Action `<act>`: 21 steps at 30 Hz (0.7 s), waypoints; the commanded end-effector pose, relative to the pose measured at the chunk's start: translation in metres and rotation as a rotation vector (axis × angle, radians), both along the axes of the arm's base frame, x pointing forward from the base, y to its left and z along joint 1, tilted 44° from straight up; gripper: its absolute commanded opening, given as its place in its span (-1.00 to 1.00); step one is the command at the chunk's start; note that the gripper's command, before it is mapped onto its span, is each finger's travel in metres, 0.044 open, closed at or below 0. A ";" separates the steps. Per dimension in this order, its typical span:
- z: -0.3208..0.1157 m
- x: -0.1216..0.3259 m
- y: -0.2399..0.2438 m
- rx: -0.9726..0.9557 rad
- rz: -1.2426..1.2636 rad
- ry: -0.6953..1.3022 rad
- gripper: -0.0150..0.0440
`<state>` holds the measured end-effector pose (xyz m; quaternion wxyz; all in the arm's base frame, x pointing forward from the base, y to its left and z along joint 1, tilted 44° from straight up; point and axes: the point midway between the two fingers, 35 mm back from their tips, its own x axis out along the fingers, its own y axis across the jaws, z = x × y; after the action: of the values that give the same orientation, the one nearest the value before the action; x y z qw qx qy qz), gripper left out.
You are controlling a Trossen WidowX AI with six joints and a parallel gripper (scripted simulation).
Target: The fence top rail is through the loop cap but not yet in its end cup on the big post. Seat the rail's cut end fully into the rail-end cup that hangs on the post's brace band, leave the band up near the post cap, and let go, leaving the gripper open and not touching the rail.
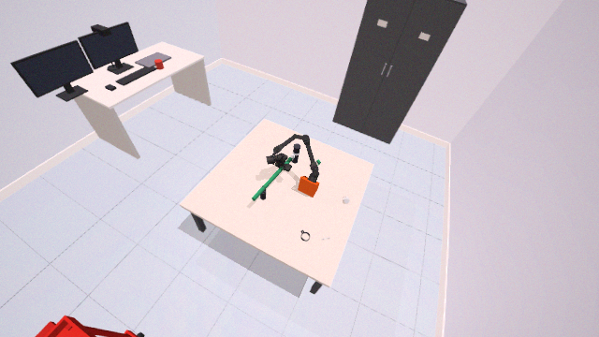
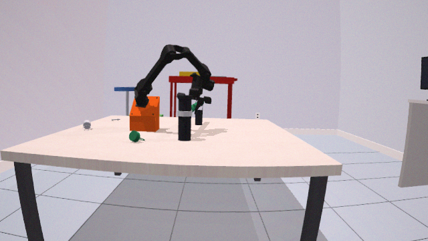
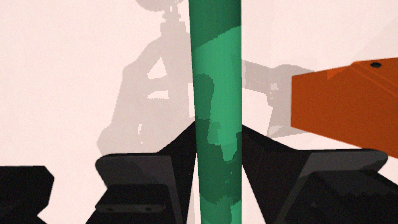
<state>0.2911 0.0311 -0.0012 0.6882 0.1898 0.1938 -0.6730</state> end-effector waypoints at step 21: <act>0.001 0.001 0.000 -0.003 -0.002 0.004 -0.49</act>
<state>0.2916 0.0312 -0.0010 0.6865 0.1869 0.1951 -0.6751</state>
